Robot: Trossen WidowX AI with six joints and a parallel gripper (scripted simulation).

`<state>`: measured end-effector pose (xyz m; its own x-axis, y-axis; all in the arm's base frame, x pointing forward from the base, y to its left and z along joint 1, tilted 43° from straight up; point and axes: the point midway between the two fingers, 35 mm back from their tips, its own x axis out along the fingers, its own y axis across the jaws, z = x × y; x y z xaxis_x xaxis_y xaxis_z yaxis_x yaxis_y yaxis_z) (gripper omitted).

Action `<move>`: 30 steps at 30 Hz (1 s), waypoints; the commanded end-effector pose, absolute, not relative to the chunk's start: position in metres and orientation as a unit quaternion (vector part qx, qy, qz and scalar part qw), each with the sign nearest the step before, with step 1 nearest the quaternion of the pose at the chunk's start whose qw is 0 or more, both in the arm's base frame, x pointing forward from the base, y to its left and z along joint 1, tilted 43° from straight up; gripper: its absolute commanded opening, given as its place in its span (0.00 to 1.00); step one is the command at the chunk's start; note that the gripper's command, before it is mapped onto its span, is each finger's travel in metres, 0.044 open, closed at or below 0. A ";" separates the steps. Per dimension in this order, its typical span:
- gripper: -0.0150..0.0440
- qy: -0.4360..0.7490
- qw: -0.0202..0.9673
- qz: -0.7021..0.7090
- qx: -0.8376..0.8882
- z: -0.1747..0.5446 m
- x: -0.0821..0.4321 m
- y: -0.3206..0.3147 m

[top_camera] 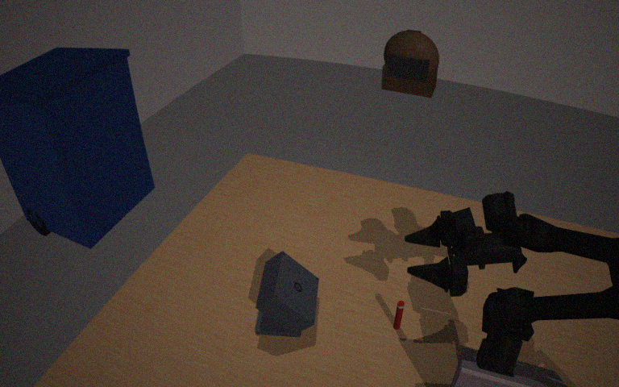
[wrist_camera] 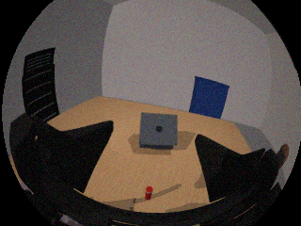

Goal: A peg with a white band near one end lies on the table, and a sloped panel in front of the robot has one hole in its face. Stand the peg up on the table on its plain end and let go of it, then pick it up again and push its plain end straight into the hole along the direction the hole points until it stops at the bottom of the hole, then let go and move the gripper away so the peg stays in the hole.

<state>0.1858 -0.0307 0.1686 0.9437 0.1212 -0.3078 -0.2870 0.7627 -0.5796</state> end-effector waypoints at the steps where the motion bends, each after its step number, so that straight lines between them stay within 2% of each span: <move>1: 1.00 0.172 0.937 0.106 -0.284 0.164 0.188 -0.034; 14: 1.00 0.351 0.917 0.088 -0.167 0.134 0.192 -0.045; 30: 1.00 0.573 0.808 0.017 -0.133 0.103 0.186 -0.058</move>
<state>0.1862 -0.0544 0.1056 0.4290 -0.0706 -0.9005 -0.2023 0.9641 -0.1719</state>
